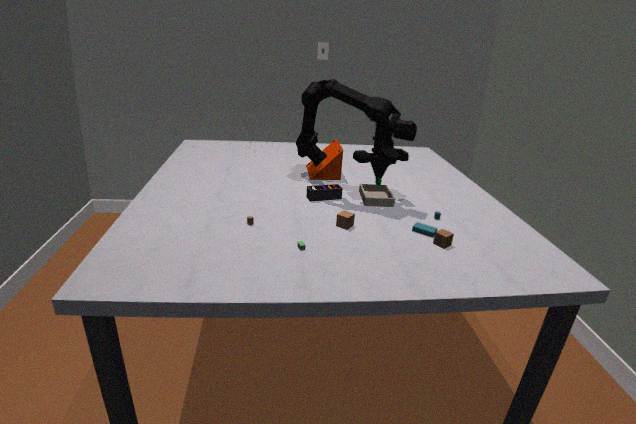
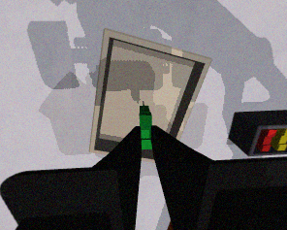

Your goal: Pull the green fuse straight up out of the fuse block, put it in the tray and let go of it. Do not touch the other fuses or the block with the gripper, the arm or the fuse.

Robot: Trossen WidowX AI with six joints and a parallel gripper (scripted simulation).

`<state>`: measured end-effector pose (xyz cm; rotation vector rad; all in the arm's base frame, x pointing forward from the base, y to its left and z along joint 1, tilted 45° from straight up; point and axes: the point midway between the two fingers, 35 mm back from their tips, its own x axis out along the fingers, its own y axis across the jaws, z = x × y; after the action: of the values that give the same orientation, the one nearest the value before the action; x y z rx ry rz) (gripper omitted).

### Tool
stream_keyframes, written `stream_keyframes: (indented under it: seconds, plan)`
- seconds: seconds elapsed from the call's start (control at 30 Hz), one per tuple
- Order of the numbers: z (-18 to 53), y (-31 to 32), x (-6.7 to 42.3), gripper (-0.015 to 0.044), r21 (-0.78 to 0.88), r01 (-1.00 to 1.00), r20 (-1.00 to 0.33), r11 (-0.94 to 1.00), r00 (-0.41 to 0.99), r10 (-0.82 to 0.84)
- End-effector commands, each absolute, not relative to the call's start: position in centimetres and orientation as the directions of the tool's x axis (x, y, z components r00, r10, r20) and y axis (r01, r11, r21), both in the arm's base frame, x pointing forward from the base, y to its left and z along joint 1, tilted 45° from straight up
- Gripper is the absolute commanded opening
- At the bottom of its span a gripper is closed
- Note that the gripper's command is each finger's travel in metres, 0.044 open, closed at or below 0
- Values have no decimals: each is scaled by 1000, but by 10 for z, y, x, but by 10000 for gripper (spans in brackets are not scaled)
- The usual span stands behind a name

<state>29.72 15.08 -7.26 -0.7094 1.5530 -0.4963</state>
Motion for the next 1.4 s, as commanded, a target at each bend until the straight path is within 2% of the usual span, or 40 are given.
stream_keyframes:
  seconds: [0.0, 0.3, 0.73, 0.9, 1.37]
  plan:
    - [-79, 145, 297, 0, -688, -154, -716, 709, -13, -698]
    - [-86, 137, 296, 0, -689, -153, -716, 709, -13, -698]
    - [-82, 141, 297, 330, -686, -148, -719, 713, -15, -695]
    - [-57, 165, 297, 330, -687, -154, -717, 710, -13, -697]
    - [-59, 163, 296, 330, -691, -160, -713, 705, -13, -701]
